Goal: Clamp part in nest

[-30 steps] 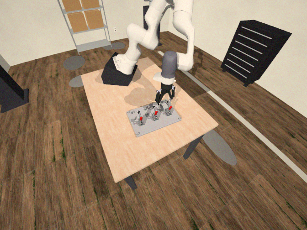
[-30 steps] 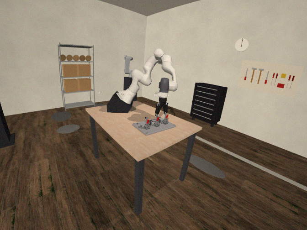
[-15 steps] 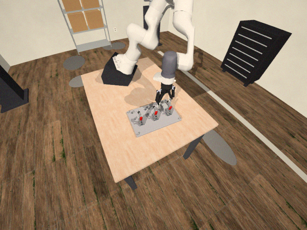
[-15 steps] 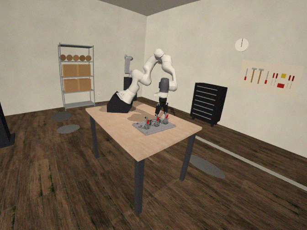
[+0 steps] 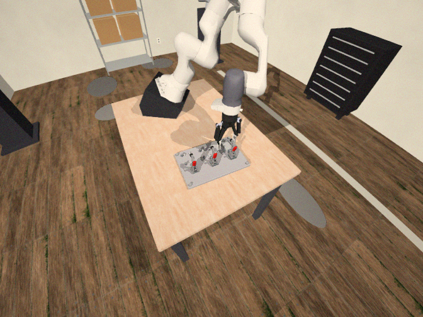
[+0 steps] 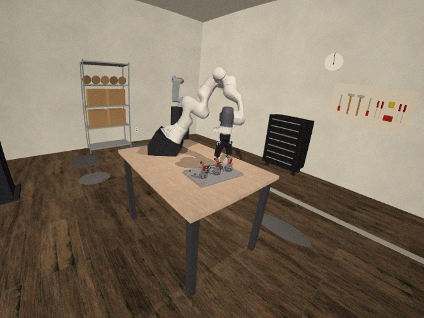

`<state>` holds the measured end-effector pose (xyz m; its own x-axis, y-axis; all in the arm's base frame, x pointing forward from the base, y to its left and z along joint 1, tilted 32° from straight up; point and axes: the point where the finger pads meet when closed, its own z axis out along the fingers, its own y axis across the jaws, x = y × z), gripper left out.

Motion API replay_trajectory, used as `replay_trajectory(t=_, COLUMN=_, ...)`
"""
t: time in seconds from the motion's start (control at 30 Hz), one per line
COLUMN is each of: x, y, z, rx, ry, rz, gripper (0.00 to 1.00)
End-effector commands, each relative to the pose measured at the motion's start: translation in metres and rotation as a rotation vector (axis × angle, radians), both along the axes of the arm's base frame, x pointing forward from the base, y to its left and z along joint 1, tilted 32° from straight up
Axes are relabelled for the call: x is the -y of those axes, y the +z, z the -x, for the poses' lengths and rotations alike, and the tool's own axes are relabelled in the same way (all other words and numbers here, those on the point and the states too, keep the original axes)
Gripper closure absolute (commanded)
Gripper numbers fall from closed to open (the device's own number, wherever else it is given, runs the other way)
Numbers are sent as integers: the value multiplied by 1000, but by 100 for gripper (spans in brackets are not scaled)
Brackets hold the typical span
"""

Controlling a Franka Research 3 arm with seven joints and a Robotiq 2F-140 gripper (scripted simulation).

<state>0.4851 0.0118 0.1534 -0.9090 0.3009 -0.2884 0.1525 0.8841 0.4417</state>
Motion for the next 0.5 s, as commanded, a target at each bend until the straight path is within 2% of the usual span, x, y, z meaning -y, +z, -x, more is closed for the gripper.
replay_trajectory(t=0.0, x=3, y=7, z=5, rx=-5, ry=-1, rz=-3, gripper=42)
replay_trajectory(t=0.47, x=18, y=41, z=20, rx=-5, ry=-1, rz=-3, gripper=42)
